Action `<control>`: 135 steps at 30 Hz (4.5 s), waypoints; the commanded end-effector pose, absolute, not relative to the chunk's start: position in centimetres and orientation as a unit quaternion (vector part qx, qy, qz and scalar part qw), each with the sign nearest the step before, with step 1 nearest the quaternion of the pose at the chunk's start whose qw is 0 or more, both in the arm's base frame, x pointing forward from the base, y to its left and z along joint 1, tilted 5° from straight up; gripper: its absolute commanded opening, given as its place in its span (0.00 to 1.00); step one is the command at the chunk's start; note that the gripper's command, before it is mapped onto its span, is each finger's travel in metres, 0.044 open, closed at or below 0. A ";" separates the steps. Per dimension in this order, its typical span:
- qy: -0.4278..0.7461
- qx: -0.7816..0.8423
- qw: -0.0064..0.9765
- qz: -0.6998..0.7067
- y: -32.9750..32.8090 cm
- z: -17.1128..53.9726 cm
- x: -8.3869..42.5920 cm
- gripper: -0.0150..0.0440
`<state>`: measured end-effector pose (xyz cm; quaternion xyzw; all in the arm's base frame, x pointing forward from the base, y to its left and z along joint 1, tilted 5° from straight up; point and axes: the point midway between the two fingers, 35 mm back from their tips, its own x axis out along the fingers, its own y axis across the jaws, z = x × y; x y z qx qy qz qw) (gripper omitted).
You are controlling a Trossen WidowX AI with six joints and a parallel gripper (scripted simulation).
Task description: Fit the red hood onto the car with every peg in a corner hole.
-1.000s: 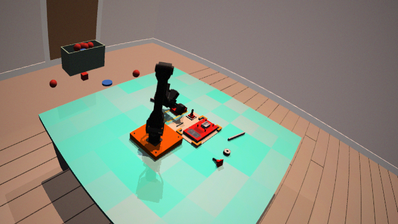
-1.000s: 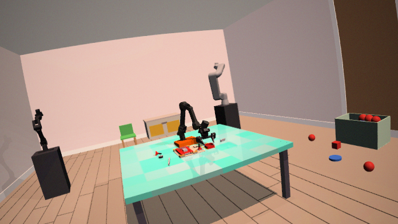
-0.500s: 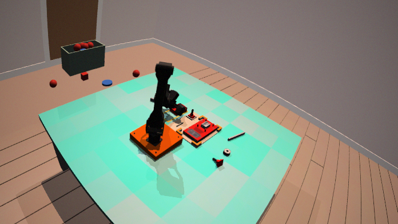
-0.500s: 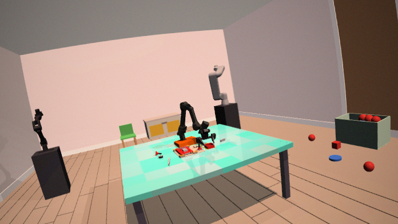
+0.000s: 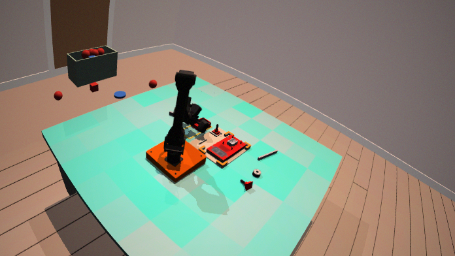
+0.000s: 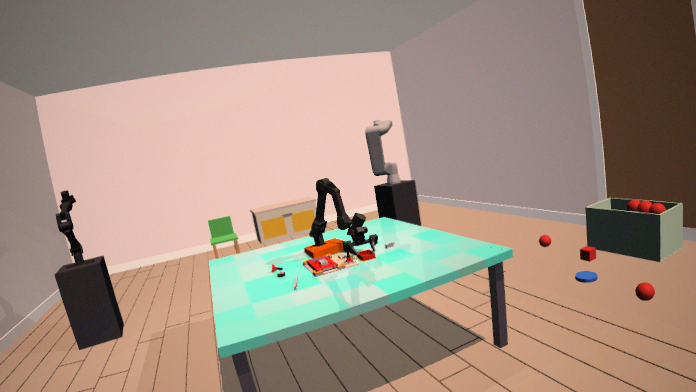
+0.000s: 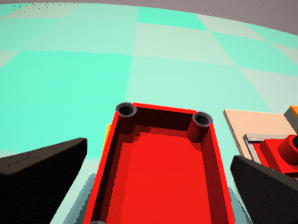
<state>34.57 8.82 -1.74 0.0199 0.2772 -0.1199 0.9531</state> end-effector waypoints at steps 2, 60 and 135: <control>0.281 0.020 0.952 -0.121 8.7 -2.3 34.4 1.00; 0.277 0.019 0.953 -0.120 9.0 4.1 35.1 0.25; 0.300 -0.470 0.829 0.038 8.9 4.7 34.8 0.25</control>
